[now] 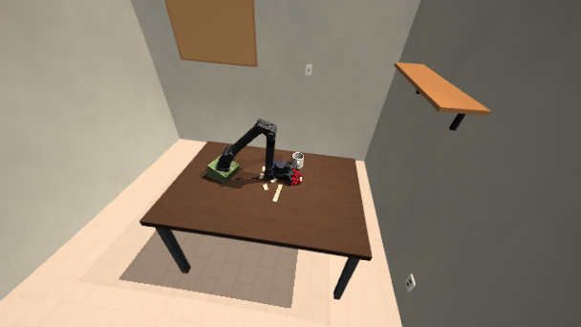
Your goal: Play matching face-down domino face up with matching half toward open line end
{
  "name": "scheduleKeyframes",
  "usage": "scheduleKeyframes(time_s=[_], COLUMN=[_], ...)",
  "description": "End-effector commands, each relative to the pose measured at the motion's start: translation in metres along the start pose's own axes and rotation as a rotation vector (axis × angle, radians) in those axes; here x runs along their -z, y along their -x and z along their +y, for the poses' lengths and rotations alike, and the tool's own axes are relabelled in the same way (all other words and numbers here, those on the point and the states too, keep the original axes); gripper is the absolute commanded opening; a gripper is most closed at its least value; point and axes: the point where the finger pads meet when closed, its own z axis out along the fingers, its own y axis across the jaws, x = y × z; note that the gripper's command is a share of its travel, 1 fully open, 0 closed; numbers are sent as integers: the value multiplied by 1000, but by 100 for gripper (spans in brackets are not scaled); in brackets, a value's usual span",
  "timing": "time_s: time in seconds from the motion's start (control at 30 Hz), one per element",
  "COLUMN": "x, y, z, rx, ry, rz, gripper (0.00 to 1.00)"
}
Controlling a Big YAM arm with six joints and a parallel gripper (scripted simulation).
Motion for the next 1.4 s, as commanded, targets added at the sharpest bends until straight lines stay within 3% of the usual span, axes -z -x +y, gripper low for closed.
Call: scheduleKeyframes(time_s=[0.0, 0.23, 0.47, 0.5, 0.8, 1.03, 1.07, 1.37], x=[9, 33, 33, 37, 58, 58, 59, 65], y=[10, 24, 24, 7, 47, 47, 32, 59], z=[0, 0, 0, -2, 1, 1, -3, 2], rx=[0, 0, 0, 1, 0, 0, 0, 0], ry=[0, 0, 0, 0, 1, 1, -3, 3], rz=[-8, -4, -4, 38, -32, -32, 7, -40], gripper=[74, 74, 74, 74, 74, 74, 74, 74])
